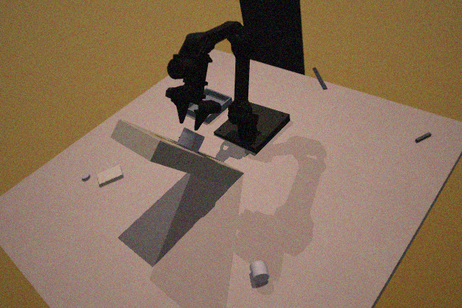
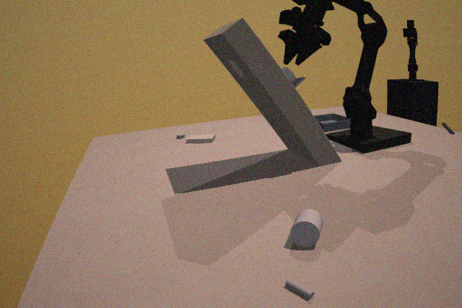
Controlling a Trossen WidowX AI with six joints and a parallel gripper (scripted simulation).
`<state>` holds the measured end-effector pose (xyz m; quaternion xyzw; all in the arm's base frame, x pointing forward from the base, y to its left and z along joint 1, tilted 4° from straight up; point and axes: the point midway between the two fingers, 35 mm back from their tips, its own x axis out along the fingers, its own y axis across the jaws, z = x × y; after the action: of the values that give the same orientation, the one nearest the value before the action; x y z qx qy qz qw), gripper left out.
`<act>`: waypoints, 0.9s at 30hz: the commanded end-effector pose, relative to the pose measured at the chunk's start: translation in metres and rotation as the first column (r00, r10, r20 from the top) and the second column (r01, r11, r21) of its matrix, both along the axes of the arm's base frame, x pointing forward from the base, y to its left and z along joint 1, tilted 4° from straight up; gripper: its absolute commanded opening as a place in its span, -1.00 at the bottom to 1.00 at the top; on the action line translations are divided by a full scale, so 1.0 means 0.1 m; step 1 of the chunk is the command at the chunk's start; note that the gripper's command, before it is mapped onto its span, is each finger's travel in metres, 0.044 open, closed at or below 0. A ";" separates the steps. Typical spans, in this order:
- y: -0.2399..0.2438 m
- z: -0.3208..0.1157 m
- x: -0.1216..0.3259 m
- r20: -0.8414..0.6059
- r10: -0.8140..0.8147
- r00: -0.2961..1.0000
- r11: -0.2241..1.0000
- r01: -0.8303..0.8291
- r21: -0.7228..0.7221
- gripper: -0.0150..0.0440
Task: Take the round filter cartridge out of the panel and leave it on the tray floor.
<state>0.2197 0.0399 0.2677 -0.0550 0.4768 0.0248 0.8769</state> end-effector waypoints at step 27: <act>-0.01 -0.32 0.20 0.000 -0.010 1.000 1.000 0.010 0.005 0.43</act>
<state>0.2395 0.0392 0.2351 -0.0504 0.4772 0.0217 0.8771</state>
